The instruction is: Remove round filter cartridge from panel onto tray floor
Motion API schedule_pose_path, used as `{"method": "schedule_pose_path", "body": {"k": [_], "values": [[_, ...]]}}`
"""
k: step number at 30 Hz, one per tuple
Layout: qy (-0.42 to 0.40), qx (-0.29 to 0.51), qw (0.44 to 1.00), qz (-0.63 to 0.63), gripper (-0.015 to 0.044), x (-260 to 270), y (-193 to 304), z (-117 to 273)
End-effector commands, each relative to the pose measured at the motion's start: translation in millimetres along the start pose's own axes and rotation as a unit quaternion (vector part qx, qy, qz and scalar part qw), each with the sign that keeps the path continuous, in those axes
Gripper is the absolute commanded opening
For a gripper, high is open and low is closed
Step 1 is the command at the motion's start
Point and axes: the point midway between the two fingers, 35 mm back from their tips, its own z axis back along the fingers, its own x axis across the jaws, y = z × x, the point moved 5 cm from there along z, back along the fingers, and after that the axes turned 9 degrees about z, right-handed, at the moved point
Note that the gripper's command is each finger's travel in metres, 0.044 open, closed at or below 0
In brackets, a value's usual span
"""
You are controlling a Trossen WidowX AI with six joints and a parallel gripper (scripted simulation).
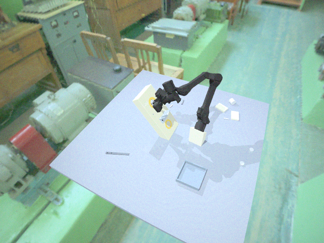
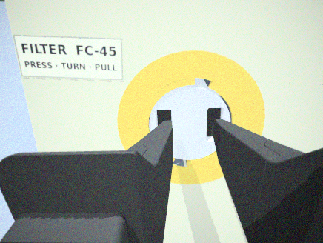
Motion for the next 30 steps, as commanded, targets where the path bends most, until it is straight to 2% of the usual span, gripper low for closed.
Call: {"method": "schedule_pose_path", "body": {"k": [1,30], "values": [[-0.002,0.002,1.000,0.004,0.0107,2.0,3.9,-0.9],[-0.002,0.002,1.000,0.004,0.0107,0.6,-0.1,-0.9]]}}
